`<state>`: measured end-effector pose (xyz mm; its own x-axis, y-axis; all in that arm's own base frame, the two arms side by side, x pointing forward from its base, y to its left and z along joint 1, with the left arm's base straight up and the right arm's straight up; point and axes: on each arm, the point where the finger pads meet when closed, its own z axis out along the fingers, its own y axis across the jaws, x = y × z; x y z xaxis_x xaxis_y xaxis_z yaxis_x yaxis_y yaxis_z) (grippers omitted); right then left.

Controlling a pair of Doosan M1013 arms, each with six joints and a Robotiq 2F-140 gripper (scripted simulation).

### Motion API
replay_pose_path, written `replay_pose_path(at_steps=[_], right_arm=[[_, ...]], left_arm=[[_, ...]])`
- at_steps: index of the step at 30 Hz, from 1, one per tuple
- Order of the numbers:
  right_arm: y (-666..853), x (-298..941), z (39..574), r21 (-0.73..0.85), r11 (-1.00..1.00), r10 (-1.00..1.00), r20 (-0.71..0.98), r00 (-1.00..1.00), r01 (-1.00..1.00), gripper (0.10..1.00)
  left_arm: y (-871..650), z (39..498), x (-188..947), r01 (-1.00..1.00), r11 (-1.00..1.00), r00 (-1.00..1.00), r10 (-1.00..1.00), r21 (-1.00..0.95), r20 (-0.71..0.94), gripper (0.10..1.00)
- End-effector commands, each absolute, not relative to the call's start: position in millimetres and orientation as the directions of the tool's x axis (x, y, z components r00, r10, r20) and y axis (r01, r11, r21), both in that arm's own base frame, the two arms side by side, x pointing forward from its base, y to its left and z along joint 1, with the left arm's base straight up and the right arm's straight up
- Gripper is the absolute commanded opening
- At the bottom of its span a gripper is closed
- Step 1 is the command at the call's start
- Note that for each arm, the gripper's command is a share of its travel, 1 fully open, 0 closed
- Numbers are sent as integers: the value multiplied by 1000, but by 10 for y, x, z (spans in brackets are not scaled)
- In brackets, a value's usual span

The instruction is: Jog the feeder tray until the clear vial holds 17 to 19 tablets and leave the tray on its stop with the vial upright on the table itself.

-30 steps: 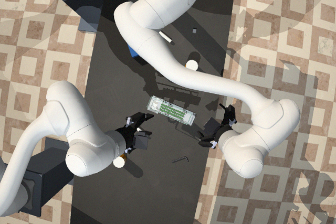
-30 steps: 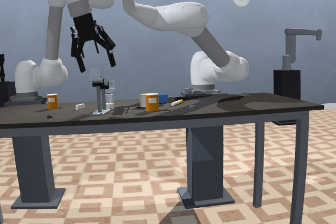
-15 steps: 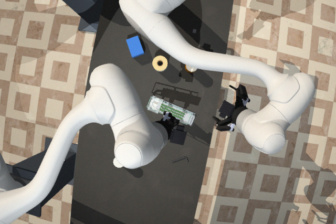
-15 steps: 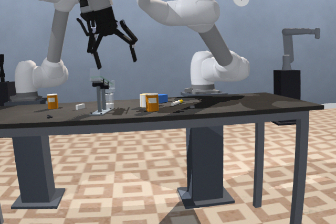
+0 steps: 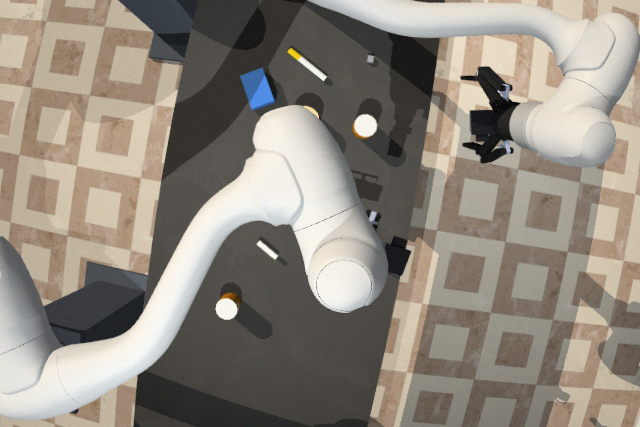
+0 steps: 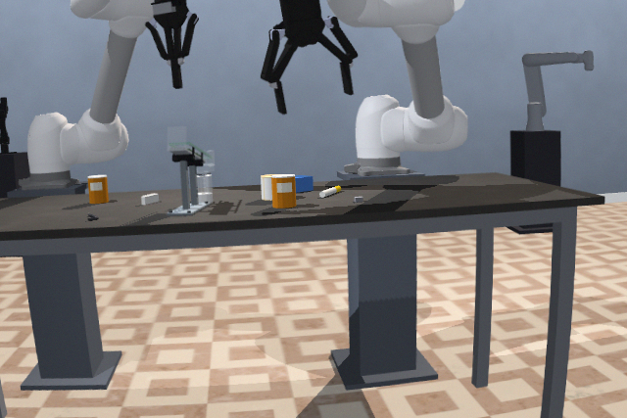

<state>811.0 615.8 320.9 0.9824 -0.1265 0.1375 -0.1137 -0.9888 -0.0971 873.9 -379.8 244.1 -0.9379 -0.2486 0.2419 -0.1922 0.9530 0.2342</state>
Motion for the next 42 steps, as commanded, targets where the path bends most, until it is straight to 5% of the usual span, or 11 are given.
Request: replay_pose_path(at_steps=[1,23,42], right_arm=[[6165,8309,3225,-63,-988,-146,88,985,-141,99],[6049,8577,3138,-2,-982,-187,1,982,-187,99],[6052,8581,2503,-2,-982,-187,1,982,-187,99]], left_arm=[[-3107,2544,8835,-440,859,-846,-494,261,201,1000],[-33,2861,8555,-894,298,-286,-954,336,85,1000],[2315,3036,7338,-862,-358,367,-929,359,-45,1000]])
